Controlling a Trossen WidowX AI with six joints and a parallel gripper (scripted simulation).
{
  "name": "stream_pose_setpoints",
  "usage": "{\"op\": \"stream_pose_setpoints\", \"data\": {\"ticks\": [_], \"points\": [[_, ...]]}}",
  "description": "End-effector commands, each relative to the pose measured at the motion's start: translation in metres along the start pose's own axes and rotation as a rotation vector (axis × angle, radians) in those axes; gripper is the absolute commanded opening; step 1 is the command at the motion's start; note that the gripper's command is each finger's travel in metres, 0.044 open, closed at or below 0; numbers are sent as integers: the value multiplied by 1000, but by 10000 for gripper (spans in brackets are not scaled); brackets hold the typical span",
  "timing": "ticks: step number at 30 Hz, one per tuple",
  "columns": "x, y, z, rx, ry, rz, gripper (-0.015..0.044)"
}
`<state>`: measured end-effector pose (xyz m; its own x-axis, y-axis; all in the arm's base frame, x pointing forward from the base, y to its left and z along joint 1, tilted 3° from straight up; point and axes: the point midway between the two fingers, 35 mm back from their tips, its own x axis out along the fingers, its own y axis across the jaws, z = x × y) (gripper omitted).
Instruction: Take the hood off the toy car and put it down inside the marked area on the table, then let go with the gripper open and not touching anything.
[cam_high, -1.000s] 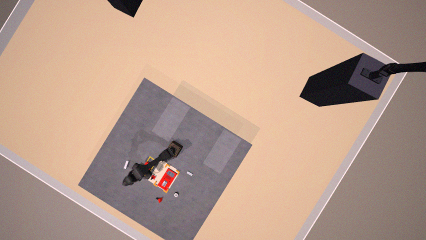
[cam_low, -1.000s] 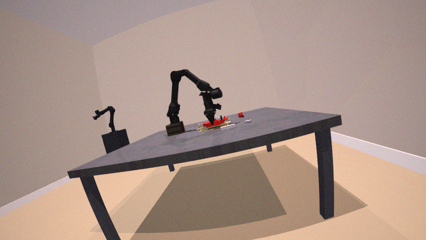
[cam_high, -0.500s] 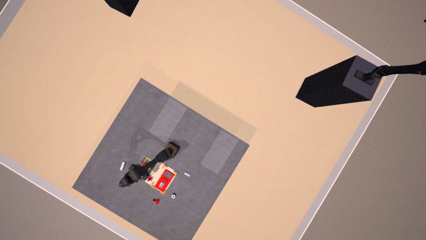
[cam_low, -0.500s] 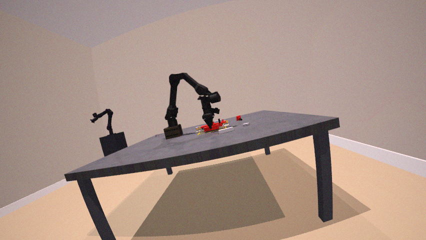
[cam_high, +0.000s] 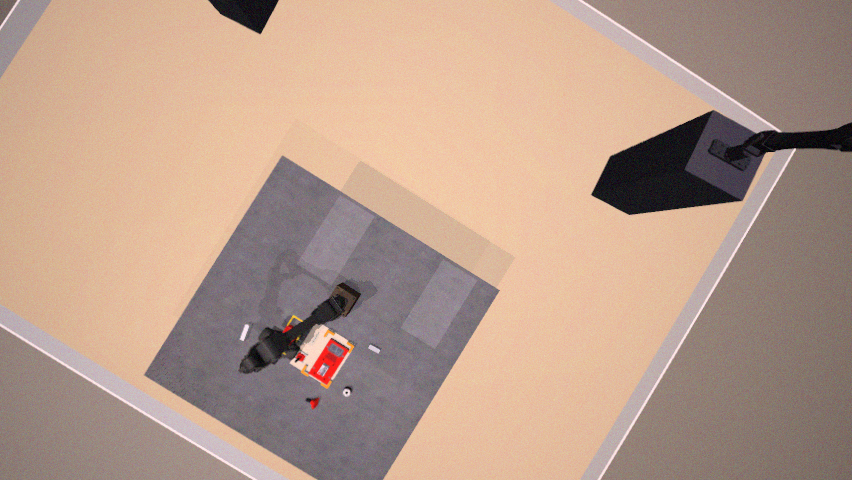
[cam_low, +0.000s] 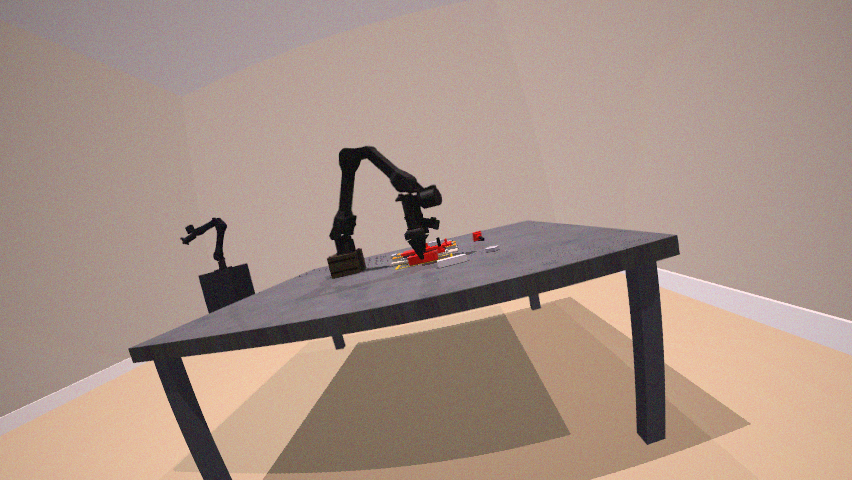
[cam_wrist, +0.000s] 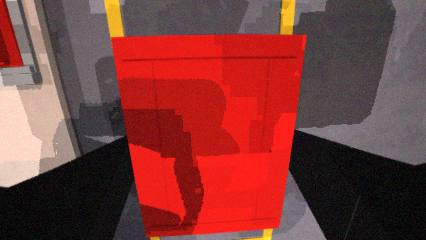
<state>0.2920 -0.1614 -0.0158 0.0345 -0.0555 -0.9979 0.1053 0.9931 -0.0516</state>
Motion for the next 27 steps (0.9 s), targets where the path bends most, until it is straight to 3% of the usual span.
{"op": "stream_pose_setpoints", "data": {"ticks": [1,13,19,27], "points": [[0,0,0,0,0,0,131],[-8,0,1,0,0,0,440],[-70,0,1,0,-1,0,440],[-73,0,0,0,-1,0,440]]}}
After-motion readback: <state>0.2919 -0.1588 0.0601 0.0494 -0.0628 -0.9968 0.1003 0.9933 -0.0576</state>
